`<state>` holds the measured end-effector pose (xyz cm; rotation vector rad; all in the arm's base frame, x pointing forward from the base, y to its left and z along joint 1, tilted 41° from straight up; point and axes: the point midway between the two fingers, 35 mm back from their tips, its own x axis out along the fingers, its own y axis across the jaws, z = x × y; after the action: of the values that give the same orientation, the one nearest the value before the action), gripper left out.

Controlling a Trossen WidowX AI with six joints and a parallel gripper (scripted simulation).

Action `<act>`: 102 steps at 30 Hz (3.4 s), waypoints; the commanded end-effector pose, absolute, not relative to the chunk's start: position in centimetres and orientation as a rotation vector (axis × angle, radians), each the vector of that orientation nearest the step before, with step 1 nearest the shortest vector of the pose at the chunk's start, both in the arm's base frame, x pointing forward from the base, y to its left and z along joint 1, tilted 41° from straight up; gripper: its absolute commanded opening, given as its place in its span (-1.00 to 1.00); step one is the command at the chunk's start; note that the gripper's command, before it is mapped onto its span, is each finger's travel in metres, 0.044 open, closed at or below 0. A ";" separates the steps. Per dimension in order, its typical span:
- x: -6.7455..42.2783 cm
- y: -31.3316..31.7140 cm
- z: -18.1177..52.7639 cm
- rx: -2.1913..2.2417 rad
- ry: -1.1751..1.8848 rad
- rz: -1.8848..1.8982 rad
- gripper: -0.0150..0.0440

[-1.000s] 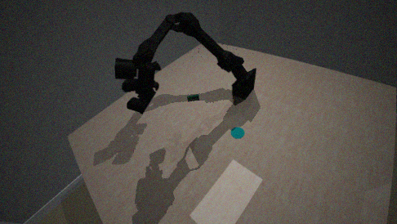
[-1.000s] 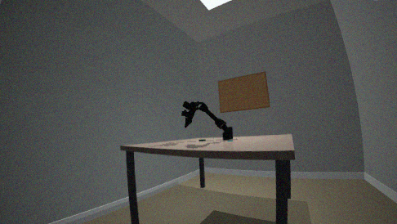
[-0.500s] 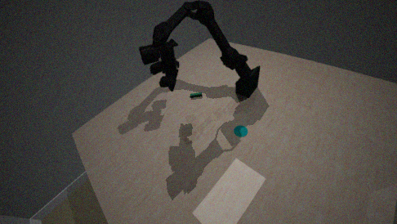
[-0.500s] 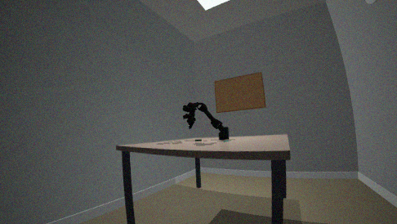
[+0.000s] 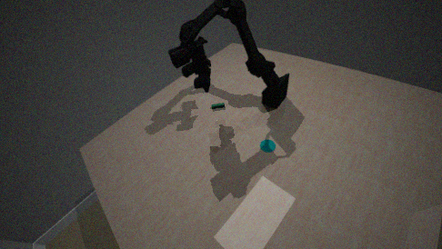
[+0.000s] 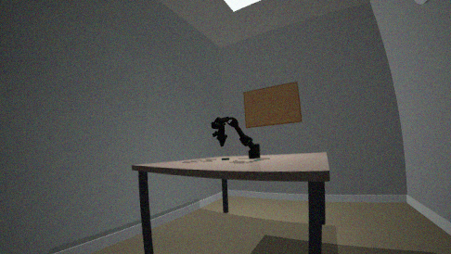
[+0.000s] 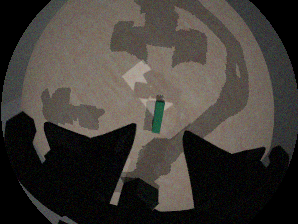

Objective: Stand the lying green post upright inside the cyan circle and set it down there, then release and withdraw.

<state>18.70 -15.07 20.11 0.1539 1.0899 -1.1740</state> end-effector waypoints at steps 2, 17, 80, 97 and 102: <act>18.7 -17.0 17.5 0.162 1.111 -1.174 0.30; 17.6 -22.6 11.4 0.147 1.103 -1.181 0.30; 20.0 -13.7 19.2 0.069 1.183 -1.083 -0.42; 23.6 -10.6 16.7 -0.131 1.337 -0.865 -0.42; 24.5 -9.5 15.9 -0.192 1.378 -0.800 -0.42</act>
<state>23.72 -10.28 16.41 -0.1503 1.3516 -0.8505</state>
